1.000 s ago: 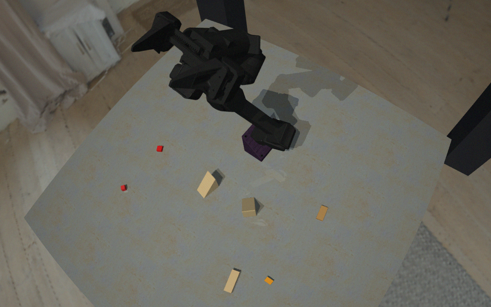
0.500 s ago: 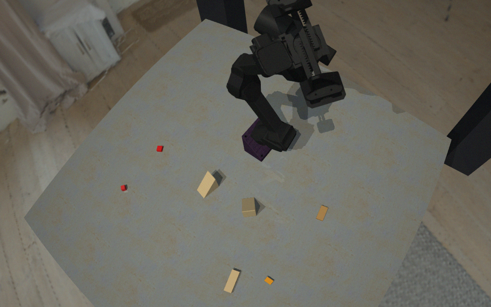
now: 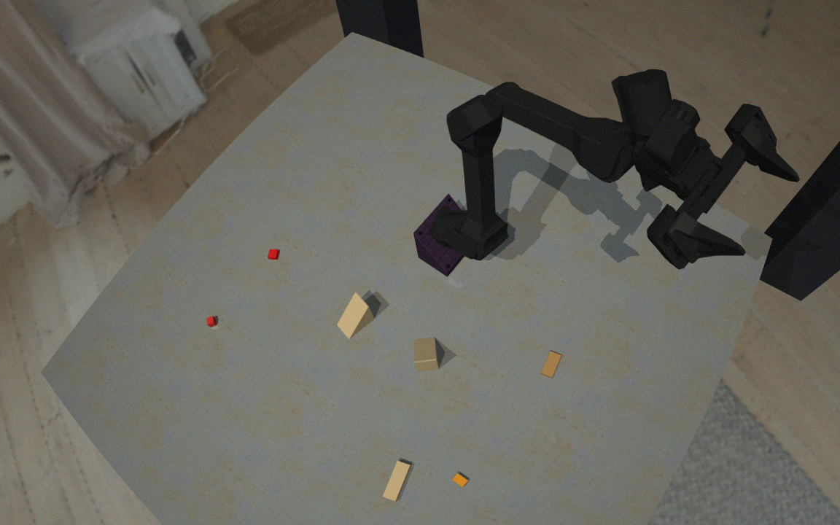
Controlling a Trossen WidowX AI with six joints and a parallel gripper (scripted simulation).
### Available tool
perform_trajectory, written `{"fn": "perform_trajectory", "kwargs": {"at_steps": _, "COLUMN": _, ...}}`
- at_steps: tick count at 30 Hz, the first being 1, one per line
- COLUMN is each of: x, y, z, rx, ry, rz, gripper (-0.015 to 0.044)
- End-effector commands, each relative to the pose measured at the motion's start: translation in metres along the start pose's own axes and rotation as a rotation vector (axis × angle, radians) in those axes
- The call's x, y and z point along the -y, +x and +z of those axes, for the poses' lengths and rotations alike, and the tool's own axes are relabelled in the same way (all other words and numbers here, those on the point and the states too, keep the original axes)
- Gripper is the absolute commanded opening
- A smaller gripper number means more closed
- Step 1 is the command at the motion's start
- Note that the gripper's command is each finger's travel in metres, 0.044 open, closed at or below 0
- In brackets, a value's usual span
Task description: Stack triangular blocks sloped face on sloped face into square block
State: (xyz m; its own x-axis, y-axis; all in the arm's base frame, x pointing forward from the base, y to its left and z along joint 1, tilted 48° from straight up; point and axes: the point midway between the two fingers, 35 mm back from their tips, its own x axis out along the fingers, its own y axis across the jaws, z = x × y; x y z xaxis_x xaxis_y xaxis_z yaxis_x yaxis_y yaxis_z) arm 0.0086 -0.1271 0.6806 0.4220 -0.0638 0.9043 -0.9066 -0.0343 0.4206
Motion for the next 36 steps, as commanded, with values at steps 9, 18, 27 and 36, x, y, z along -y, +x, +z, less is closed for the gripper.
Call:
{"fn": "perform_trajectory", "kwargs": {"at_steps": 9, "x": 0.071, "y": -0.003, "z": -0.149, "rx": -0.387, "ry": -0.675, "rz": -0.070, "gripper": 0.0440}}
{"fn": "perform_trajectory", "kwargs": {"at_steps": 18, "x": 0.172, "y": -0.026, "z": -0.215, "rx": -0.686, "ry": -1.040, "rz": -0.178, "gripper": 0.0440}}
{"fn": "perform_trajectory", "kwargs": {"at_steps": 27, "x": 0.301, "y": -0.079, "z": -0.235, "rx": -1.135, "ry": -1.354, "rz": -0.322, "gripper": 0.0440}}
{"fn": "perform_trajectory", "kwargs": {"at_steps": 36, "x": 0.416, "y": -0.167, "z": -0.194, "rx": -1.650, "ry": -1.421, "rz": -0.522, "gripper": 0.0440}}
